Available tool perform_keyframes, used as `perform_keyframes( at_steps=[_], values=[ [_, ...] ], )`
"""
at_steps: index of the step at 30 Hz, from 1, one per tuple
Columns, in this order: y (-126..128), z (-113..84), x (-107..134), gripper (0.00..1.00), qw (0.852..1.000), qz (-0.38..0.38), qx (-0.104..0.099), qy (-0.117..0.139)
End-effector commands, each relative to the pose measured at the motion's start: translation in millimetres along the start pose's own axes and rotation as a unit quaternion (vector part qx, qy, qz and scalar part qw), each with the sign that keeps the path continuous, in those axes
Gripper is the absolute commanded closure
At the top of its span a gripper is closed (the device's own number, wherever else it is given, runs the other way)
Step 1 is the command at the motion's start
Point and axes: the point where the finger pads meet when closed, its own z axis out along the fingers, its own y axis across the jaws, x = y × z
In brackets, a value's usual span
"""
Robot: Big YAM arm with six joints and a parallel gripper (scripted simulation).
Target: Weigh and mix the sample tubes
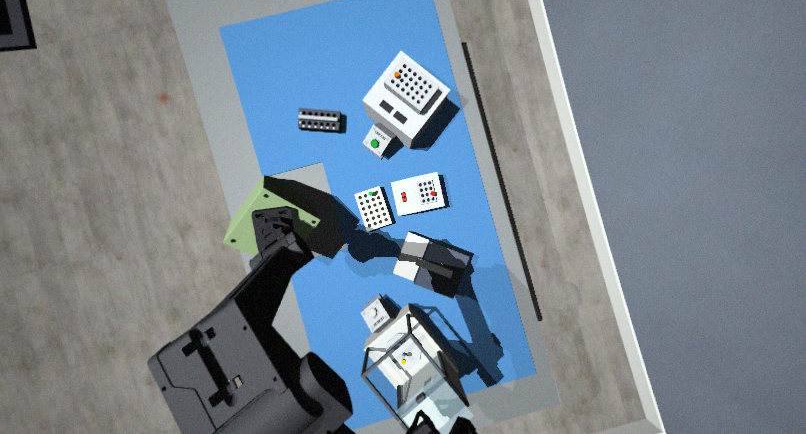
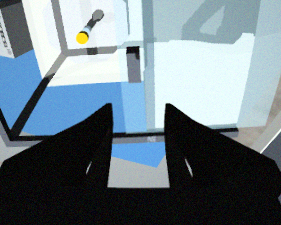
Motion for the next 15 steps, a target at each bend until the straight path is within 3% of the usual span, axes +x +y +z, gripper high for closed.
perform_keyframes(
  at_steps=[1,15],
  values=[
    [-17.2,-11.7,-8.2,0.7,0.999,-0.039,0.008,-0.004],
    [-10.2,-12.5,-3.2,0.7,0.999,-0.03,0.011,-0.001]
  ],
)
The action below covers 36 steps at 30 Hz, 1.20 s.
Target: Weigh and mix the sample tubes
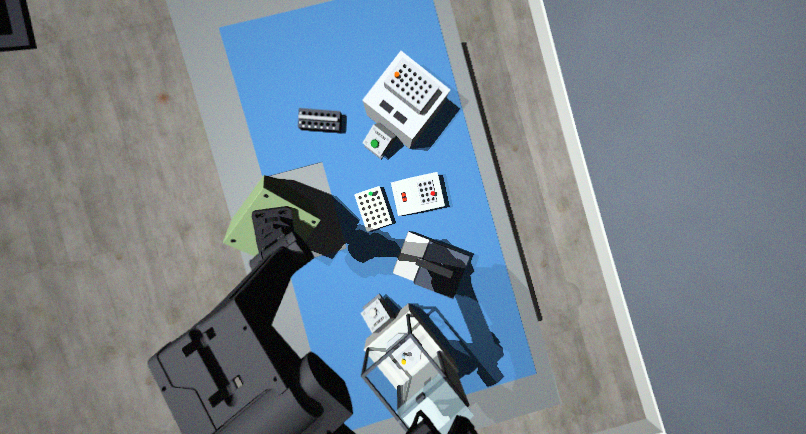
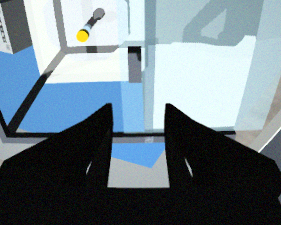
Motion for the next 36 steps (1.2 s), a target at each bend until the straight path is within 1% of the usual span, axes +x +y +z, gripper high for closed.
perform_keyframes(
  at_steps=[1,26,27,28,29,30,36],
  values=[
    [-10.7,-12.7,-2.8,0.7,1.0,-0.011,0.012,-0.001],
    [-10.7,-12.7,-2.8,0.7,1.0,-0.011,0.012,-0.001],
    [-16.6,-8.8,-8.6,0.7,1.0,-0.022,0.008,-0.004],
    [-7.2,1.1,-7.4,0.7,1.0,-0.02,-0.004,-0.005],
    [-2.7,9.7,-6.3,0.7,1.0,-0.019,-0.006,-0.005],
    [-1.1,14.3,-5.8,0.7,1.0,-0.019,-0.007,-0.004],
    [-1.0,21.1,-5.6,0.7,1.0,-0.019,-0.007,-0.004]
  ],
)
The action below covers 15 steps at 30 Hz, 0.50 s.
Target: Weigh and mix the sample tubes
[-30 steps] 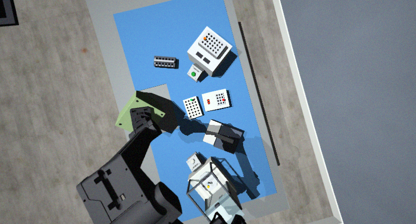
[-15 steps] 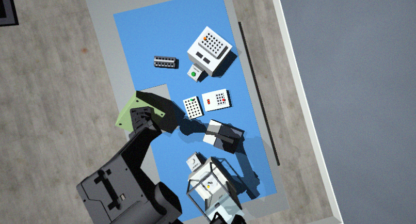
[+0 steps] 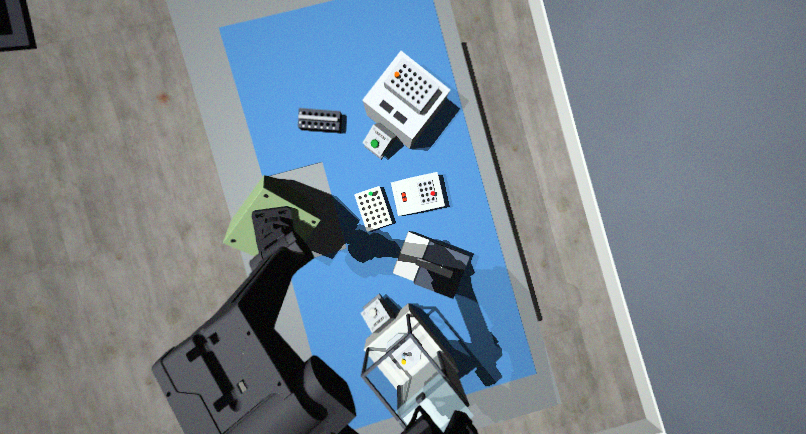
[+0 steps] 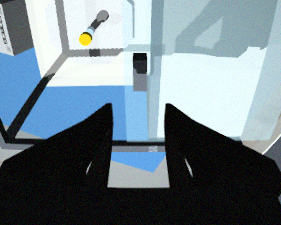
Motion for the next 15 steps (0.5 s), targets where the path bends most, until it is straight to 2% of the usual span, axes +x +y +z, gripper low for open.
perform_keyframes(
  at_steps=[1,15],
  values=[
    [-4.1,11.7,-4.9,0.7,1.0,-0.014,0.001,-0.002],
    [-3.8,33.4,-5.0,0.7,1.0,-0.003,0.001,-0.002]
  ],
)
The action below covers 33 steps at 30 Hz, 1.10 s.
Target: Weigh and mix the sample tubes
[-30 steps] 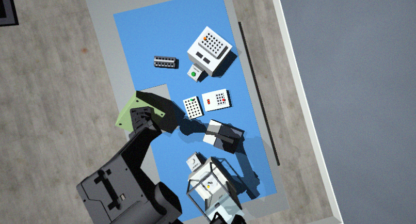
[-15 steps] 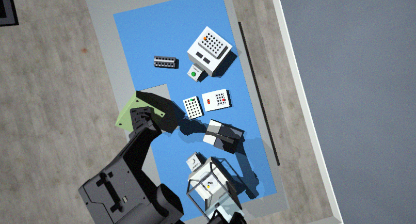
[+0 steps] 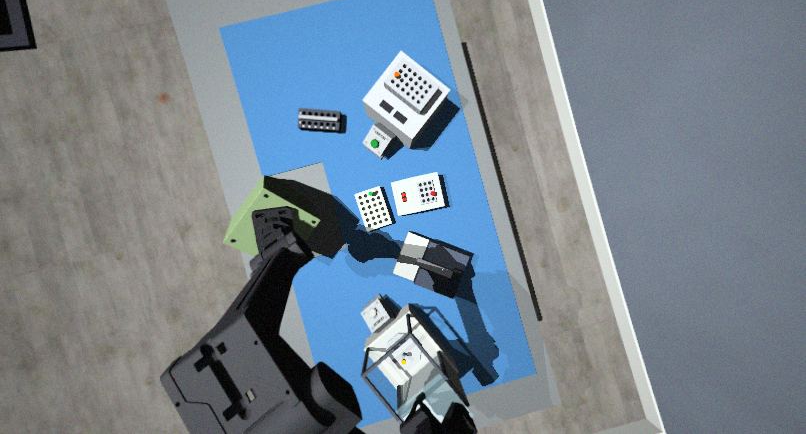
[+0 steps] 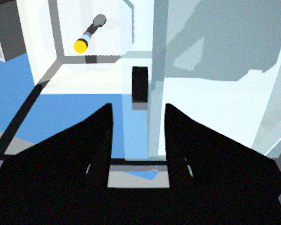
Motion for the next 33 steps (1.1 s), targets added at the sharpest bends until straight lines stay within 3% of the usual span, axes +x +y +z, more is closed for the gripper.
perform_keyframes(
  at_steps=[1,15,18,19,20,24,25,33],
  values=[
    [-3.6,9.9,-5.2,0.7,1.0,0.001,0.001,-0.002],
    [-3.3,33.3,-5.4,0.7,1.0,0.001,0.001,-0.002],
    [-3.8,33.2,-5.5,0.7,1.0,0.001,0.002,-0.002],
    [-18.7,10.3,-6.9,0.7,1.0,-0.002,0.029,-0.001],
    [-19.4,8.0,-7.1,0.7,0.999,-0.002,0.032,-0.001],
    [-14.3,14.1,-2.0,0.7,1.0,-0.002,0.019,0.0],
    [-14.3,14.1,-2.0,0.94,1.0,-0.002,0.019,0.0],
    [-14.3,14.1,-2.0,0.94,1.0,-0.002,0.019,0.0]
  ],
)
